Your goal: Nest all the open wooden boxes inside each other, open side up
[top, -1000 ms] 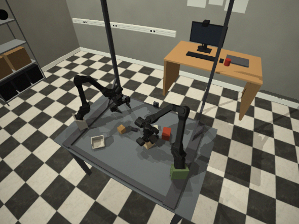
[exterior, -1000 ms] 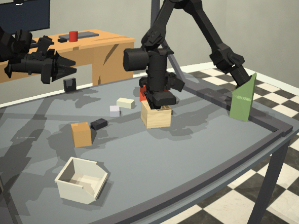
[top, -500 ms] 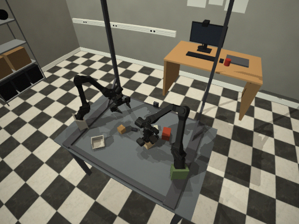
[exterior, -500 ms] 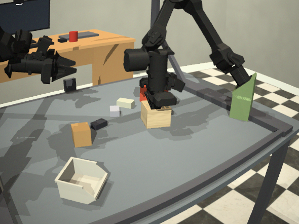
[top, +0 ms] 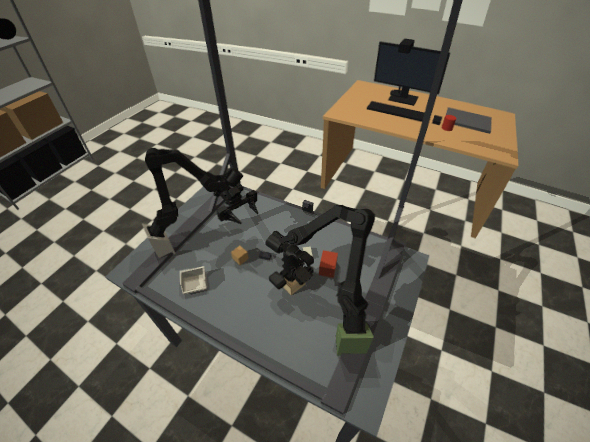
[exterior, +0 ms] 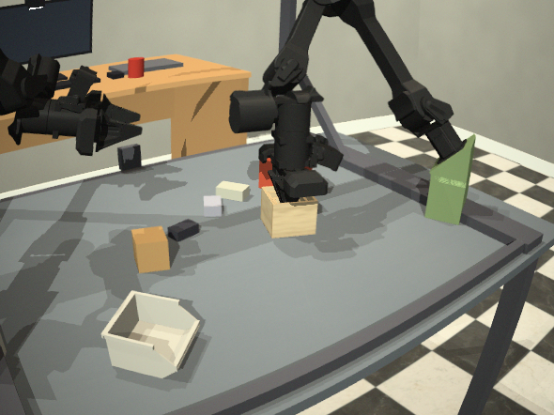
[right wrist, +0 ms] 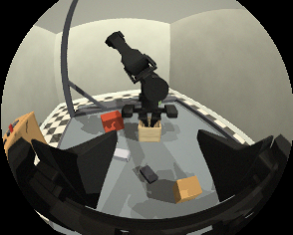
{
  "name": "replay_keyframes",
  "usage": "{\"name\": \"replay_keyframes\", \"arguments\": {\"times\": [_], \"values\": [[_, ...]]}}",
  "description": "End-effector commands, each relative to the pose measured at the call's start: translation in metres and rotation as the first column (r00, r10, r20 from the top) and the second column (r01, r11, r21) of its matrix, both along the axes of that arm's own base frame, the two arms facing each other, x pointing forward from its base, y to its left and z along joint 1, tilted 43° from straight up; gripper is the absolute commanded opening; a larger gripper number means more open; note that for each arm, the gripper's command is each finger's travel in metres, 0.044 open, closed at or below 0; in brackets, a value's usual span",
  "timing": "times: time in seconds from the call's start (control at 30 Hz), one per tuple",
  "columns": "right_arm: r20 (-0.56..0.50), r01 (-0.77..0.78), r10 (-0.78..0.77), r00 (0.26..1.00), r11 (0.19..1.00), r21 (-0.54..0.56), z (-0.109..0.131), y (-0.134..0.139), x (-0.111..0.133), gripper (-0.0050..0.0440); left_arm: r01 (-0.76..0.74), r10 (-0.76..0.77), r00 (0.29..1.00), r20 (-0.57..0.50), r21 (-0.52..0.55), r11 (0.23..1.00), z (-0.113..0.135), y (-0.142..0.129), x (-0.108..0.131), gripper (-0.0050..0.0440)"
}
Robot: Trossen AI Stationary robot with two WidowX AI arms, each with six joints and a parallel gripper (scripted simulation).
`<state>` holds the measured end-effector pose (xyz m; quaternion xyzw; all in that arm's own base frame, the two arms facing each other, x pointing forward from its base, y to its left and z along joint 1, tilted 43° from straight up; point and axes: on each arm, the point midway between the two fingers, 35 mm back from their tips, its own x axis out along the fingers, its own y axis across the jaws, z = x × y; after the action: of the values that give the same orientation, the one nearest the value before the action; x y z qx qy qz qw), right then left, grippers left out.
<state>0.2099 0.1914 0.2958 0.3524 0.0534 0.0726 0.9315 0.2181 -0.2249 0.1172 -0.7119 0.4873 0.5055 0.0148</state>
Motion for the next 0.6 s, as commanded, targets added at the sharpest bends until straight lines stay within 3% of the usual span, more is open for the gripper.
{"name": "replay_keyframes", "arguments": {"times": [0.0, 0.3, 0.4, 0.47, 0.57], "values": [[0.008, 0.003, -0.003, 1.000, 1.000, 0.021, 0.006, -0.002, -0.001, 0.0400, -0.001, 0.001, 1.000, 0.017, -0.010, 1.000, 0.006, 0.000, 0.001, 0.0000], [0.008, 0.003, -0.003, 1.000, 1.000, 0.021, 0.006, -0.002, -0.001, 0.0400, 0.008, -0.007, 1.000, 0.028, -0.011, 1.000, 0.007, 0.000, 0.002, 0.0000], [0.008, 0.003, -0.003, 1.000, 1.000, 0.021, 0.006, -0.002, -0.001, 0.0400, 0.099, -0.097, 0.987, 0.125, -0.009, 0.995, 0.015, 0.003, 0.004, -0.0001], [0.008, 0.003, -0.003, 1.000, 1.000, 0.021, 0.006, -0.002, -0.001, 0.0400, 0.099, -0.097, 0.987, 0.125, -0.009, 0.995, 0.015, 0.003, 0.004, -0.0001], [0.008, 0.003, -0.003, 1.000, 1.000, 0.021, 0.006, -0.002, -0.001, 0.0400, 0.245, -0.243, 0.934, 0.261, 0.026, 0.969, 0.023, 0.010, 0.006, -0.0003]]}}
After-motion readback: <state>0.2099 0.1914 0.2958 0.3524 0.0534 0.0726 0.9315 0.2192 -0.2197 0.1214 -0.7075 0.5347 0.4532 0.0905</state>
